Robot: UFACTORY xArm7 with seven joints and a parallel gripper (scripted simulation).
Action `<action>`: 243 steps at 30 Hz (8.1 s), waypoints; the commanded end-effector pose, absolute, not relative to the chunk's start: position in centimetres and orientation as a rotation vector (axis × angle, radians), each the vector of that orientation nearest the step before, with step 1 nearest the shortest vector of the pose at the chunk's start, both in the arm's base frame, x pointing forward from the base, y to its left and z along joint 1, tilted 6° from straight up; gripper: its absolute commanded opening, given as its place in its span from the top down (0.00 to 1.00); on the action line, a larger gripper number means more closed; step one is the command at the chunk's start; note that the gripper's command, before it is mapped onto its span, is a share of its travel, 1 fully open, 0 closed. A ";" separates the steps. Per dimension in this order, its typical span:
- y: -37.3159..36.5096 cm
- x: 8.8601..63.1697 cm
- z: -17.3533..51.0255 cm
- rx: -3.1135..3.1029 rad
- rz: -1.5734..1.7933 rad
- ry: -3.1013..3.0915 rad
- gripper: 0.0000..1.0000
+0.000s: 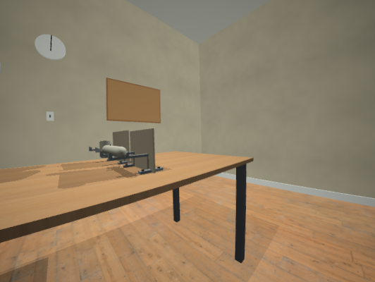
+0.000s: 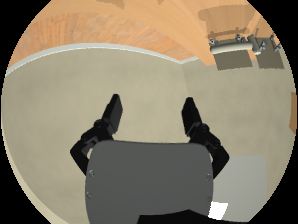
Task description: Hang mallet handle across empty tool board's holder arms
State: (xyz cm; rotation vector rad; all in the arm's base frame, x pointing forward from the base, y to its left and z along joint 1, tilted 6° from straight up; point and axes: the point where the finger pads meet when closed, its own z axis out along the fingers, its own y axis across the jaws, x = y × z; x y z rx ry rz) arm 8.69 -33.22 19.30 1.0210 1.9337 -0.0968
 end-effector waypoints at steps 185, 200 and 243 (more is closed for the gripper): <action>-11.2 51.8 8.6 -2.115 -0.078 2.208 1.00; -6.9 52.4 14.4 -2.120 -0.073 2.207 1.00; 18.8 52.0 16.0 -2.191 -0.082 2.135 1.00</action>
